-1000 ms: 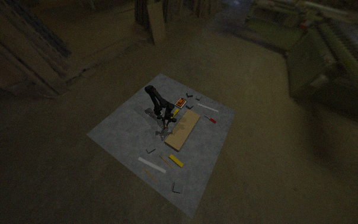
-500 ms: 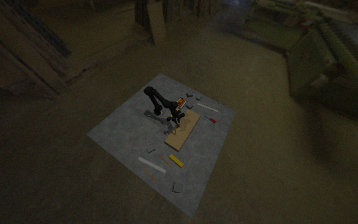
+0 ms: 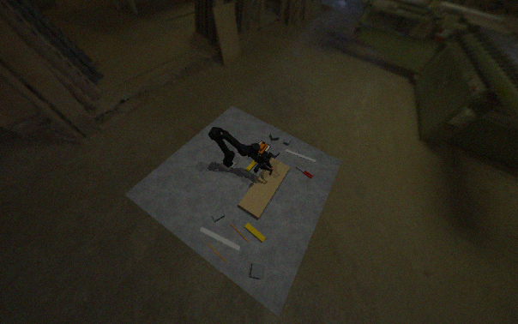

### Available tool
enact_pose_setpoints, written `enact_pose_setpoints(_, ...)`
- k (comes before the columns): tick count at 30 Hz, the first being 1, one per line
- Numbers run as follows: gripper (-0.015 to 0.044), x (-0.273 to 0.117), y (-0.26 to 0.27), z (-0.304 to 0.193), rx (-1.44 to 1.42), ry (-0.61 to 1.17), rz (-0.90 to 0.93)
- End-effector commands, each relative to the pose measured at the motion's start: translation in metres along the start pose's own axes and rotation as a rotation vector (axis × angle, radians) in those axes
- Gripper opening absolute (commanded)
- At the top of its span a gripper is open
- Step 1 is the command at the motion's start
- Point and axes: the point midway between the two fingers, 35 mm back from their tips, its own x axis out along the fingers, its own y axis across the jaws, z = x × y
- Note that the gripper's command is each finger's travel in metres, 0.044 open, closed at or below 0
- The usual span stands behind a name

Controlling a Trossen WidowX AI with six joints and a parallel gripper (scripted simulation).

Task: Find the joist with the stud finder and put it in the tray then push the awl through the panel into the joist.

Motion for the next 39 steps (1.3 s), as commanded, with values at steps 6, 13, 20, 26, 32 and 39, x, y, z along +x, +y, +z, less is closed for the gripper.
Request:
enact_pose_setpoints(6, 0.0000, -0.004, 0.026, -0.001, -0.003, -0.023, 0.106)
enact_pose_setpoints(13, 0.0000, -0.003, 0.026, -0.004, -0.003, -0.024, 0.106)
enact_pose_setpoints(20, 0.0000, -0.002, 0.027, -0.009, -0.003, -0.024, 0.106)
enact_pose_setpoints(26, 0.0000, -0.001, 0.027, -0.013, -0.003, -0.023, 0.106)
enact_pose_setpoints(32, 0.0000, 0.000, 0.027, -0.017, -0.003, -0.023, 0.106)
enact_pose_setpoints(39, 0.0000, 0.001, 0.027, -0.021, -0.003, -0.023, 0.106)
